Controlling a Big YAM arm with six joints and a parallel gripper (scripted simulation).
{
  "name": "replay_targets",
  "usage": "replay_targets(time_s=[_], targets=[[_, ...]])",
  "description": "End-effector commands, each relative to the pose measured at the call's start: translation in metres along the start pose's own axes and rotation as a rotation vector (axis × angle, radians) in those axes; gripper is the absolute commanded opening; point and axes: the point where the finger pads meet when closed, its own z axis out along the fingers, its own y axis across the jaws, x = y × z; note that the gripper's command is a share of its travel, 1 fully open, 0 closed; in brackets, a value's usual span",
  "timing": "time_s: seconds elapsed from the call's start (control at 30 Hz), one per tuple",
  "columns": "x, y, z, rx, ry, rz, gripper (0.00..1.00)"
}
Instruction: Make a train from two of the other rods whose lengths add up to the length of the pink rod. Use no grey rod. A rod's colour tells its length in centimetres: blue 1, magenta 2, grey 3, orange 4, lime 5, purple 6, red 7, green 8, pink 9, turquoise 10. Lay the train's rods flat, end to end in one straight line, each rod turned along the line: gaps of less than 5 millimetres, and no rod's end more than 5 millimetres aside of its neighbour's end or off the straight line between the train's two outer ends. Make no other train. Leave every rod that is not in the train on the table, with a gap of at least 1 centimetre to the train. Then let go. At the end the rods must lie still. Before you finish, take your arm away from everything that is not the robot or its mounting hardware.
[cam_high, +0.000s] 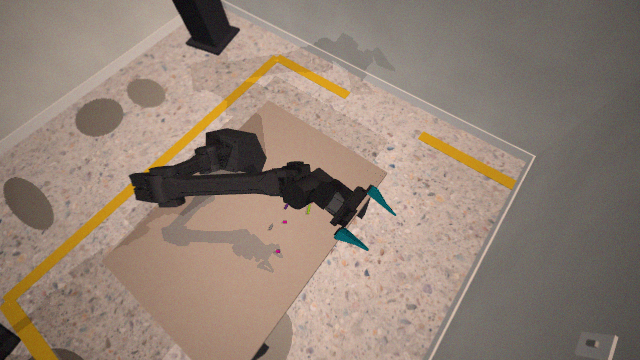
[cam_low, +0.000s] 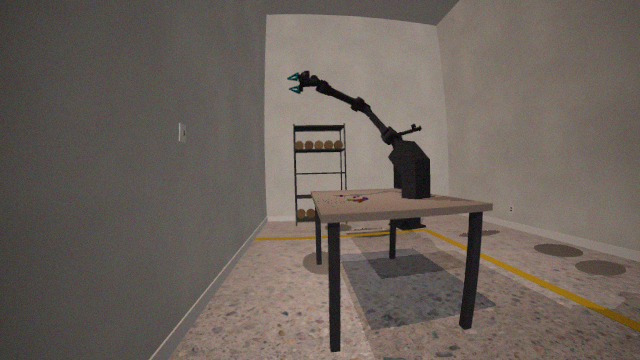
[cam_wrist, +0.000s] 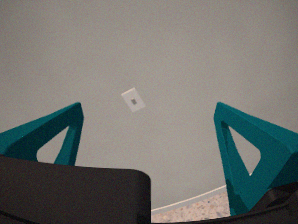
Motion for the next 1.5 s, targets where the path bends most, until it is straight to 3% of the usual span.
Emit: replay_targets(time_s=[0.0,0.17,0.23,0.27,0.4,0.43,0.57,0.6,0.77,0.9,1.17,1.2,1.33,1.37,1.43,1.47], targets=[[-0.048,-0.026,0.002,0.033,-0.059,0.019,1.0],[-0.018,-0.009,0.004,0.015,-0.022,-0.009,1.0],[-0.018,-0.009,0.004,0.015,-0.022,-0.009,1.0],[0.055,0.002,0.008,-0.004,0.086,-0.174,1.0],[0.055,0.002,0.008,-0.004,0.086,-0.174,1.0],[0.027,-0.005,0.015,0.016,0.048,-0.145,1.0],[0.026,-0.005,0.015,0.014,0.046,-0.145,1.0],[0.005,-0.014,0.008,0.019,0.024,-0.127,1.0],[0.004,-0.014,0.008,0.021,0.019,-0.124,1.0],[0.042,0.004,0.008,-0.003,0.065,-0.159,1.0],[0.037,0.0,0.007,0.0,0.059,-0.154,1.0],[0.11,0.008,0.008,-0.026,0.166,-0.318,1.0],[0.11,0.008,0.008,-0.026,0.166,-0.318,1.0],[0.081,0.002,0.018,-0.003,0.128,-0.29,1.0],[0.081,0.002,0.018,-0.004,0.125,-0.289,1.0],[0.06,-0.01,0.014,0.008,0.105,-0.273,1.0]])
